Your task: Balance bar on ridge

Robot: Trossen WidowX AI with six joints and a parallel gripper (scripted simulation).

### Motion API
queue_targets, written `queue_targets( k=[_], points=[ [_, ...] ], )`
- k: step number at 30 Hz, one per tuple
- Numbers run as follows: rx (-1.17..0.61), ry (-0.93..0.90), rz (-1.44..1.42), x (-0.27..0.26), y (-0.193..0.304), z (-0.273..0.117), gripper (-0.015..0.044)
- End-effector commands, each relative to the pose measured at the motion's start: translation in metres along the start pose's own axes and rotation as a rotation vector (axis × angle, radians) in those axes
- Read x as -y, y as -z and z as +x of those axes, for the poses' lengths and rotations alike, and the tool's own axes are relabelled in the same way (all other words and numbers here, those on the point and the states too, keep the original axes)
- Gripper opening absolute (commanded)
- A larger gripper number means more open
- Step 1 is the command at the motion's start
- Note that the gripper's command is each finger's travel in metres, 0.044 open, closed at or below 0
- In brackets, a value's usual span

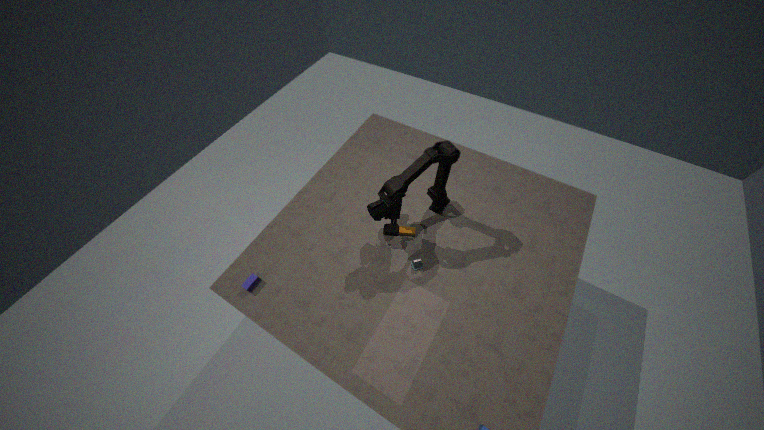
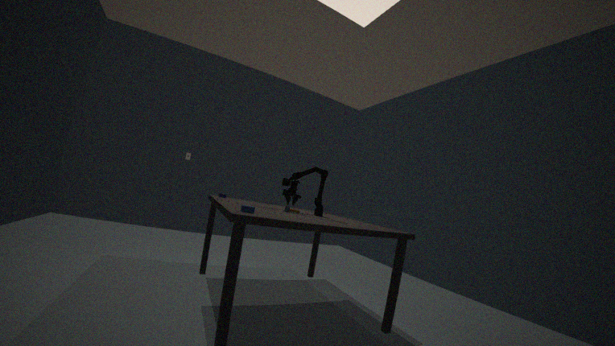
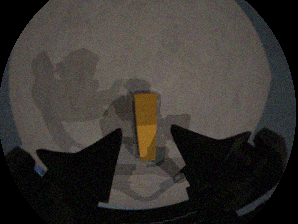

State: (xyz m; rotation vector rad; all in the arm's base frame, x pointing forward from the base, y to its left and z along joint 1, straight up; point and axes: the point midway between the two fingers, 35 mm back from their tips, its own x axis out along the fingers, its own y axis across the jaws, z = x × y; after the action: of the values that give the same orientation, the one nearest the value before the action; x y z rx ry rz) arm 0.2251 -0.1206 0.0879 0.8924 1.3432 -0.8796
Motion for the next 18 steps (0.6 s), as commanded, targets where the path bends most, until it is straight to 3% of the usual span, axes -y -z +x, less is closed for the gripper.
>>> queue_targets(
  k=[1, 18],
  points=[
    [-0.004, 0.009, -0.004, 0.002, 0.001, 0.015, 0.0315],
    [-0.004, 0.010, -0.004, 0.002, 0.001, 0.034, 0.0315]
  ],
)
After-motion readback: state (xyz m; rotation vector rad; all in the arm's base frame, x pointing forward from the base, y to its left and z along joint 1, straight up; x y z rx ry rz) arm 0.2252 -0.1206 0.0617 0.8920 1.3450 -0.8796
